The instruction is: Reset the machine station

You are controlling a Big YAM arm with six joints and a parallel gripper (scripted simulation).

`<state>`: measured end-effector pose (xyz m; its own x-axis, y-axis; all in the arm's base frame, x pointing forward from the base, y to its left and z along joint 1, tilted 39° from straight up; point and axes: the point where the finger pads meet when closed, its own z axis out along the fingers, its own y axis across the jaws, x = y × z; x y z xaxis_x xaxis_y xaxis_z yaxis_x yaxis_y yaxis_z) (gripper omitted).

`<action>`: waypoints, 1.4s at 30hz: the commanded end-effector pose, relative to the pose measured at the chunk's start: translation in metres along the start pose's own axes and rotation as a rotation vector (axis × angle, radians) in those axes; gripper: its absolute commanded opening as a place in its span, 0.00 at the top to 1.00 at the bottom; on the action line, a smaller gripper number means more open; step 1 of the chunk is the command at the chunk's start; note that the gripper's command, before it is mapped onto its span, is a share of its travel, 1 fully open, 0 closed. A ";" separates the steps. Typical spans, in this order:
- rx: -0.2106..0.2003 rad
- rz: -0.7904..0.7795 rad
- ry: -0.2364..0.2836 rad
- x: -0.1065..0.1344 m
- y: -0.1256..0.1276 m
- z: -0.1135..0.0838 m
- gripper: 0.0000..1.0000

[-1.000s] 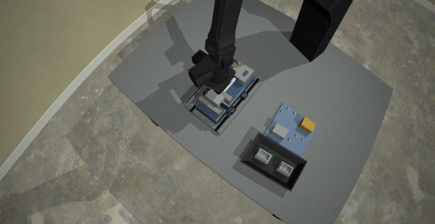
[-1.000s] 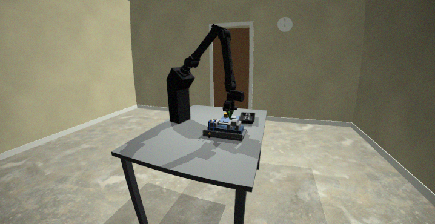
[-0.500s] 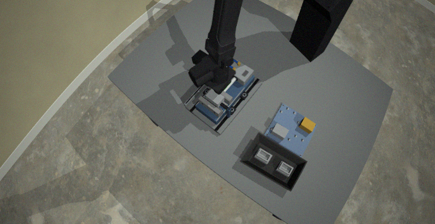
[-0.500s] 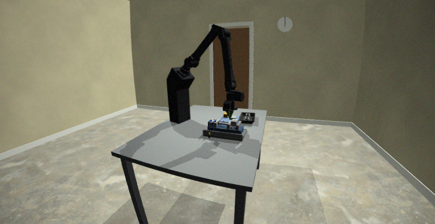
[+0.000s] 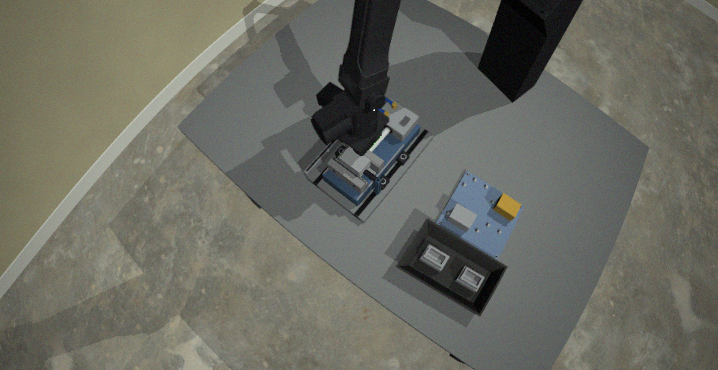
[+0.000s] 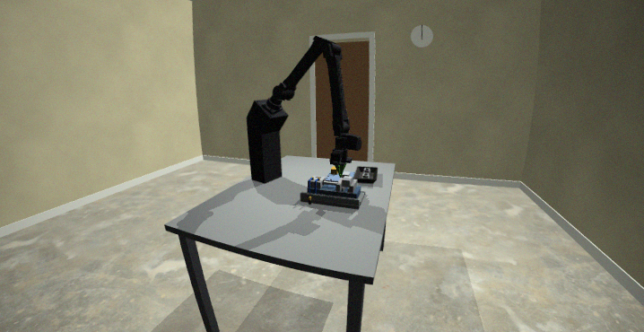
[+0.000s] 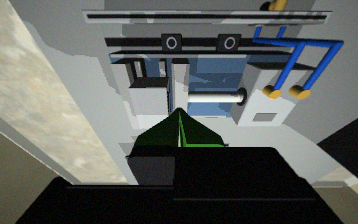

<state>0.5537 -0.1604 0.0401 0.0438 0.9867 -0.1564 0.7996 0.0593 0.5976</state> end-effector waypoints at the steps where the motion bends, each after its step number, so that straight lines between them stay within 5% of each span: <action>1: -0.003 0.014 -0.010 -0.009 0.000 0.004 1.00; 42: -0.004 0.015 -0.011 -0.009 0.000 0.019 1.00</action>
<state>0.5629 -0.1632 0.0296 0.0441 0.9866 -0.1570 0.7982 0.0597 0.5994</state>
